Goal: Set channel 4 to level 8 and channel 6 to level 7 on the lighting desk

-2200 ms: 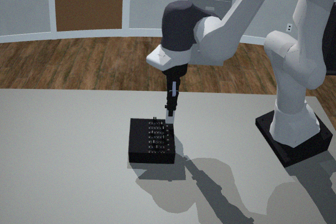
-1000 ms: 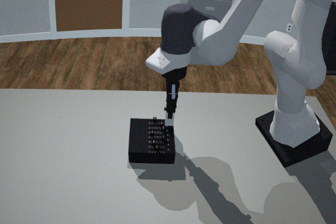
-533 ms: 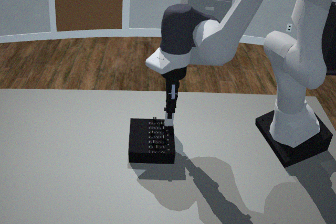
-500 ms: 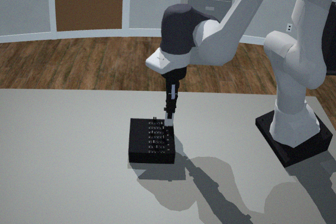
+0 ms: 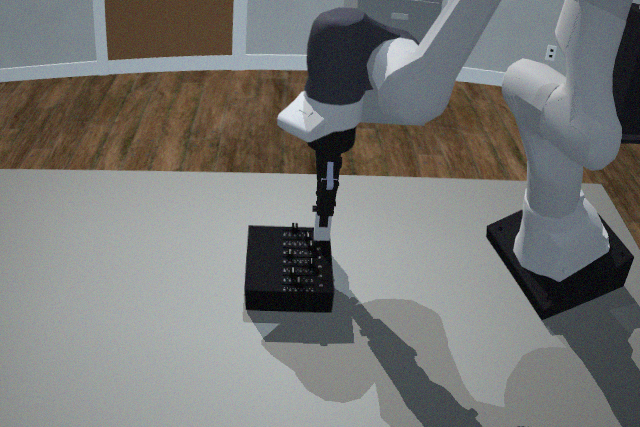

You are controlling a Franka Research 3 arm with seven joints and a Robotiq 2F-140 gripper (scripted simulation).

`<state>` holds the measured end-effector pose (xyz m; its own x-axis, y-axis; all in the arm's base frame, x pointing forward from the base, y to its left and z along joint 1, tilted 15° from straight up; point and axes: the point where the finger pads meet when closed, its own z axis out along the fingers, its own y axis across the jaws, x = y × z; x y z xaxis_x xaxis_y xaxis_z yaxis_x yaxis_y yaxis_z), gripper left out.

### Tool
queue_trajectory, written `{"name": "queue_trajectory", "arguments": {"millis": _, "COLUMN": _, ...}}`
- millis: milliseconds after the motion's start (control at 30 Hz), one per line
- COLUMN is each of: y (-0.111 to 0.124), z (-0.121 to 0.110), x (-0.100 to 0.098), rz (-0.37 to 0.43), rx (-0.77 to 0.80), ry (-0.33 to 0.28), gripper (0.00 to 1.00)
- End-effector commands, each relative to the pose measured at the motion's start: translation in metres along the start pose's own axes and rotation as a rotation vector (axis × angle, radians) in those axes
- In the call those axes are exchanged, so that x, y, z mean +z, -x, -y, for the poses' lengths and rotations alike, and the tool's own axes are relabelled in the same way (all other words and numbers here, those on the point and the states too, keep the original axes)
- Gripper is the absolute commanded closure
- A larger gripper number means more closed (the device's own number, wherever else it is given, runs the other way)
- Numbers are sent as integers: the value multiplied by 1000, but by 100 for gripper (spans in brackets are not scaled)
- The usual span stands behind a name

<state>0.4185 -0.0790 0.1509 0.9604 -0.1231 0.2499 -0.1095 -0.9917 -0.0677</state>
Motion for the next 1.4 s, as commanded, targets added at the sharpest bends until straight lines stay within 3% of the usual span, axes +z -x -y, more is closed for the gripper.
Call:
{"name": "queue_trajectory", "arguments": {"millis": 0, "y": -1, "z": 0, "x": 0, "rz": -1, "rx": -4, "ry": -2, "gripper": 100}}
{"name": "queue_trajectory", "arguments": {"millis": 1367, "y": -18, "z": 0, "x": 0, "rz": -1, "rx": -4, "ry": -2, "gripper": 100}}
